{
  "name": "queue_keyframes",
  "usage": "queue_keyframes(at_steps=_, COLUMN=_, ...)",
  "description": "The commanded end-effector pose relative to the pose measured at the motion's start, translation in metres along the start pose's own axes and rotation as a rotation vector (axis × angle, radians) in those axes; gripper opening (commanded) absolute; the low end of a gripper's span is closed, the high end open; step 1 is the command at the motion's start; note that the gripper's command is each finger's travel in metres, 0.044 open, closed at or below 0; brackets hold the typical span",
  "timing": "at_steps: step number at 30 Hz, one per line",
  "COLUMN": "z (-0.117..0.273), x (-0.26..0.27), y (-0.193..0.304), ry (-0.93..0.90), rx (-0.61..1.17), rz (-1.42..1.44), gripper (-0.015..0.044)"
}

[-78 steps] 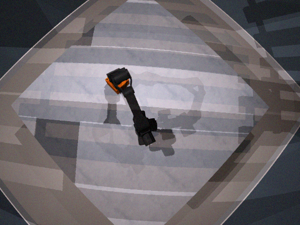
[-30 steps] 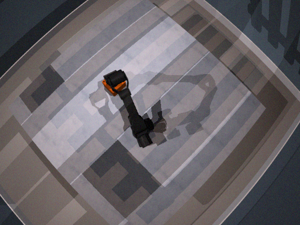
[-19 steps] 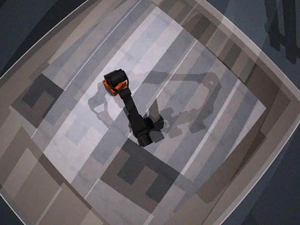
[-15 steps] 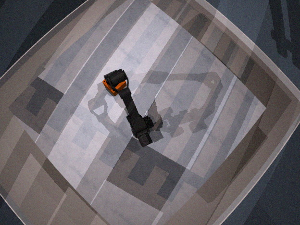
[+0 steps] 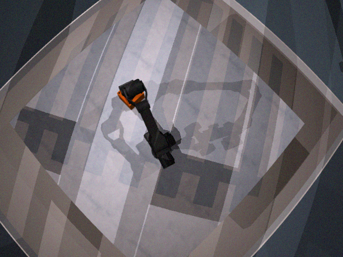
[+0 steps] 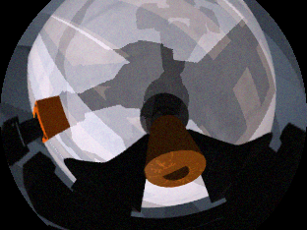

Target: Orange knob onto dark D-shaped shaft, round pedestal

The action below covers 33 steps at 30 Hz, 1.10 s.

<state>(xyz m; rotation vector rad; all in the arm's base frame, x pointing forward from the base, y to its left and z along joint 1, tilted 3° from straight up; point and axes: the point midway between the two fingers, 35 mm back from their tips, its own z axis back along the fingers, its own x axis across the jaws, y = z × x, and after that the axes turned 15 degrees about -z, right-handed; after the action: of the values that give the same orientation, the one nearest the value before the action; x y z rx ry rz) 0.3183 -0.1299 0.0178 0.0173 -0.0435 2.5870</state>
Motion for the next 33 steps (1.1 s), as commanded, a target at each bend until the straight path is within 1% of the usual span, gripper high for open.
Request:
queue_keyframes(at_steps=1, z=-0.0011, x=-0.0031, y=0.0, ry=0.003, rx=0.003, rz=0.006, gripper=0.0)
queue_keyframes(at_steps=15, z=-0.0051, x=0.0004, y=0.0008, ry=0.002, rx=0.003, rz=0.006, gripper=0.0)
queue_keyframes(at_steps=27, z=-0.0005, x=0.0033, y=0.0011, ry=0.002, rx=0.003, rz=0.006, gripper=0.0)
queue_keyframes(at_steps=29, z=-0.0003, x=0.0032, y=0.0011, ry=0.002, rx=0.003, rz=0.031, gripper=0.0)
queue_keyframes(at_steps=33, z=0.0009, x=0.0032, y=0.0011, ry=0.002, rx=0.003, rz=0.174, gripper=0.0)
